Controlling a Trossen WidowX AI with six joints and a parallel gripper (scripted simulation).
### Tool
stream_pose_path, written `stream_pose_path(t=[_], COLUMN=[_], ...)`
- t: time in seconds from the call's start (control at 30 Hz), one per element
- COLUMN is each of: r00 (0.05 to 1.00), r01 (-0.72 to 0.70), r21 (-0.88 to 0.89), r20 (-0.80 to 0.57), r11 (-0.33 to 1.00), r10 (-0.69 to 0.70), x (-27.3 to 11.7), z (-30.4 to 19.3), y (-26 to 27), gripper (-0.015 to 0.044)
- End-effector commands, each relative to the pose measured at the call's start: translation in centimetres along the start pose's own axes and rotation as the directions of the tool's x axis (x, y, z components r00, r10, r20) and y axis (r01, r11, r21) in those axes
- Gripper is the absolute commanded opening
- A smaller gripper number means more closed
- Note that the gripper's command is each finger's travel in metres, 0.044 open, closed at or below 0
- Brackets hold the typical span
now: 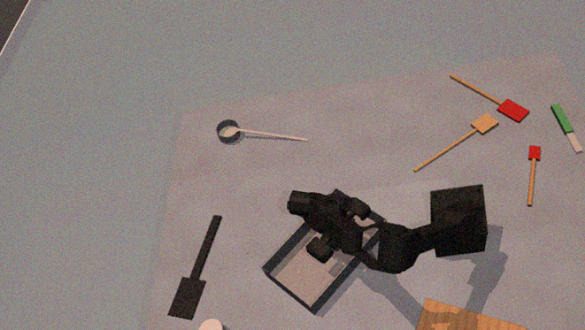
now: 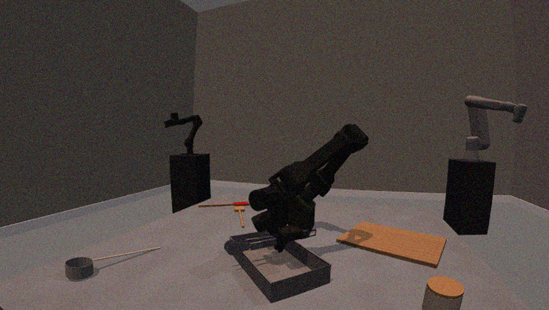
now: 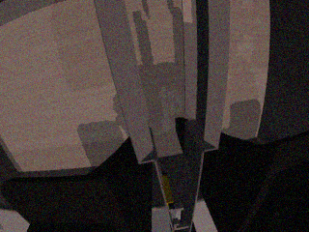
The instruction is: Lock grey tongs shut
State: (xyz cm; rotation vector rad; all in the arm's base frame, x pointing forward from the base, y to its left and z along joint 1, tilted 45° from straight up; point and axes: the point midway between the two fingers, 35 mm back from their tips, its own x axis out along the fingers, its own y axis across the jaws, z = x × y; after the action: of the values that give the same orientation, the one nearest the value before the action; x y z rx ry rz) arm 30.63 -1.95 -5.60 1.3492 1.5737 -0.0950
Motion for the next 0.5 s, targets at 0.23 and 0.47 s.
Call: stream_pose_path(t=[0.23,0.47], r00=[1.0,1.0], r01=[0.002,0.002], r21=[-0.003,-0.003], r20=[0.003,0.003], r11=[1.0,1.0], r10=[-0.002,-0.002], x=[-0.01,-0.01], z=[0.06,0.06], y=[0.0,0.0], gripper=[0.0022,-0.0143])
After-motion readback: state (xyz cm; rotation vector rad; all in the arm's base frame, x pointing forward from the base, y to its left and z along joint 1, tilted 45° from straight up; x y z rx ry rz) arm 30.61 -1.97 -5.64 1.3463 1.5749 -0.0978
